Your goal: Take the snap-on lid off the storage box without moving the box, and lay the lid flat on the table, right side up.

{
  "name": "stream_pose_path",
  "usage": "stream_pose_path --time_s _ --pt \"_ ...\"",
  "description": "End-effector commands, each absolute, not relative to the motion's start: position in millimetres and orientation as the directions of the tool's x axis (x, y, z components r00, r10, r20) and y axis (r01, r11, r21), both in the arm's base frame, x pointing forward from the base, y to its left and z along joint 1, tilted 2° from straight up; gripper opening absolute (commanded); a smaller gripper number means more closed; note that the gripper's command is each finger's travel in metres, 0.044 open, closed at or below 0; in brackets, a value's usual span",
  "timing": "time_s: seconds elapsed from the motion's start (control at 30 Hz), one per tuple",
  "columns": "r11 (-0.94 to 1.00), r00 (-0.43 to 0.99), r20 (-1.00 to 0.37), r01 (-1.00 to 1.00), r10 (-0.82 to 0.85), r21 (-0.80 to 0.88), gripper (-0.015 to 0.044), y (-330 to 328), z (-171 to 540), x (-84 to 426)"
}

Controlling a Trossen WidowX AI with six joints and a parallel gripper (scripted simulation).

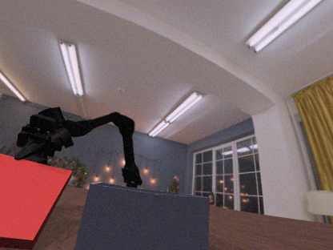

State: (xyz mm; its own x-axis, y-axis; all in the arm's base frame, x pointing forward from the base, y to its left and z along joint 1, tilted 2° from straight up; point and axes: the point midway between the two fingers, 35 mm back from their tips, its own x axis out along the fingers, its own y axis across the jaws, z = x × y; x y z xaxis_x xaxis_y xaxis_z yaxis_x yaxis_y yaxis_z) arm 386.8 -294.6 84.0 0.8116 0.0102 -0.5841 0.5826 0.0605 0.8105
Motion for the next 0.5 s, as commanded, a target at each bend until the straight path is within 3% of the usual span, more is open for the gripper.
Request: stream_pose_path --time_s 0.0,0.47 --pt "0.025 0.786 -0.618 0.618 0.027 0.786 0.0 -289.7 60.0 382.8" --pt "0.025 0.786 -0.618 0.618 0.027 0.786 0.0 -289.7 48.7 383.1"
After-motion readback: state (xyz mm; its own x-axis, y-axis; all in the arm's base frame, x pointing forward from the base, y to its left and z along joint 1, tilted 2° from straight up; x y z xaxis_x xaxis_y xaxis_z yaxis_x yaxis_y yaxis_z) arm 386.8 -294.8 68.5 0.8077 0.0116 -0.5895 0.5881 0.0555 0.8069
